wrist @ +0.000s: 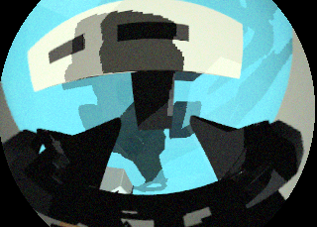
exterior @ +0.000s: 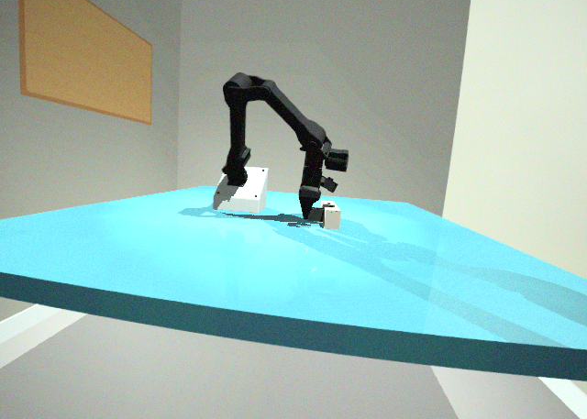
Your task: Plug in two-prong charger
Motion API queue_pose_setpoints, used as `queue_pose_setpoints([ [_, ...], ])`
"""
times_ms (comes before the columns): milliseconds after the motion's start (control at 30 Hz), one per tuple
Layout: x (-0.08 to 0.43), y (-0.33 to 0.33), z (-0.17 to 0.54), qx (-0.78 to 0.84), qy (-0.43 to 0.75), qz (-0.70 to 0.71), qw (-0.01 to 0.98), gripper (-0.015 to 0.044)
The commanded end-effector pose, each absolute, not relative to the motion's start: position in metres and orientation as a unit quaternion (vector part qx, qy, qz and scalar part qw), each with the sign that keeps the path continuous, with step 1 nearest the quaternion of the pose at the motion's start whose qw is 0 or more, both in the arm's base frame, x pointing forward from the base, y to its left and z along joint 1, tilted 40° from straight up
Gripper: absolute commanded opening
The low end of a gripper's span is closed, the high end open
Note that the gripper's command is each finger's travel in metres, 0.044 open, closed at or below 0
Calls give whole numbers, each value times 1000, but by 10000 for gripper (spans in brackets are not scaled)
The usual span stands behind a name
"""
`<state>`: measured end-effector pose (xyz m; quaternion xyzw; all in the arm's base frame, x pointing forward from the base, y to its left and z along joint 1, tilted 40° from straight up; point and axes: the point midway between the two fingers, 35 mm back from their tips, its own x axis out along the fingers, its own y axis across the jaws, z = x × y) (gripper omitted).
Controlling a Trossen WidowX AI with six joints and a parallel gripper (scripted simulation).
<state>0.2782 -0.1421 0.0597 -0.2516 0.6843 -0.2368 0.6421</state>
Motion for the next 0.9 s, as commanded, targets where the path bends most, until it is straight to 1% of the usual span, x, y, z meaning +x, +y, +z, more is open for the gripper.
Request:
queue_pose_setpoints([
  [0, 273, -142, 60, -254, 685, -235, 641, 440],
  [867, 241, -143, 59, -254, 686, -234, 641, 440],
])
